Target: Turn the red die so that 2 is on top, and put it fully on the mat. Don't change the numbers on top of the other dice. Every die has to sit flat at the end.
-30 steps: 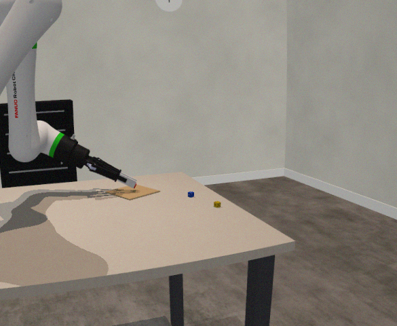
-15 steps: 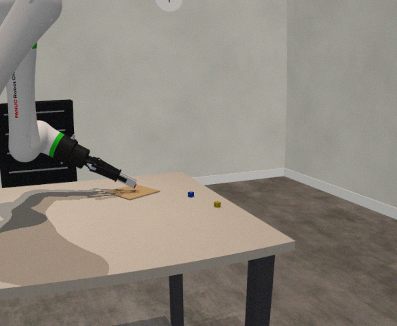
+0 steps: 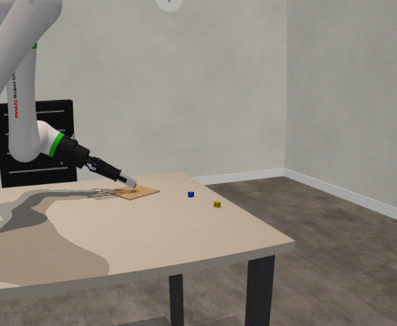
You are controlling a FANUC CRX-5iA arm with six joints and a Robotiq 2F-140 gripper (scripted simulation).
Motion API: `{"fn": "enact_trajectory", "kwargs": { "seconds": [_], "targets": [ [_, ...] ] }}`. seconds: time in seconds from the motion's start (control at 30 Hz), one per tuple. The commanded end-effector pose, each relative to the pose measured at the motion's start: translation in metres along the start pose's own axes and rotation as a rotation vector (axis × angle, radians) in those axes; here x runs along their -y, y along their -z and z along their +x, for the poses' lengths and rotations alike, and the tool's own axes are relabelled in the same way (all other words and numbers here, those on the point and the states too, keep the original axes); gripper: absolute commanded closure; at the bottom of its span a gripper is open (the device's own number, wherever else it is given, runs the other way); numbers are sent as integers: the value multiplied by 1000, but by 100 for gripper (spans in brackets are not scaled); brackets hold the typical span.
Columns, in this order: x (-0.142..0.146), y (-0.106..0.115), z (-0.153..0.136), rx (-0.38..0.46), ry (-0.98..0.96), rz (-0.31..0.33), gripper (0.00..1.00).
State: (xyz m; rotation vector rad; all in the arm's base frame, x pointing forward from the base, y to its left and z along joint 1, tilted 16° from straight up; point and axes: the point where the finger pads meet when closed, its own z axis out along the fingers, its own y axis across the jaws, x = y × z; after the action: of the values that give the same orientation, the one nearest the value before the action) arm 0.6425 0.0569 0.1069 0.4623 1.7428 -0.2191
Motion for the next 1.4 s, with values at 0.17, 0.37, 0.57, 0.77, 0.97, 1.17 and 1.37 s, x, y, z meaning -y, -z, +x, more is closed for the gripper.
{"fn": "enact_trajectory", "kwargs": {
  "seconds": [0.17, 0.37, 0.57, 0.77, 0.97, 1.17, 1.37],
  "targets": [
    [0, -1, 2, 0, 0, 0, 84],
    [0, -3, 5, 0, 0, 0, 84],
    [0, -4, 8, 0, 0, 0, 84],
    [0, -5, 10, 0, 0, 0, 84],
    [0, -6, 10, 0, 0, 0, 84],
    [0, -6, 10, 0, 0, 0, 84],
    [0, -6, 10, 0, 0, 0, 84]
  ]
}}
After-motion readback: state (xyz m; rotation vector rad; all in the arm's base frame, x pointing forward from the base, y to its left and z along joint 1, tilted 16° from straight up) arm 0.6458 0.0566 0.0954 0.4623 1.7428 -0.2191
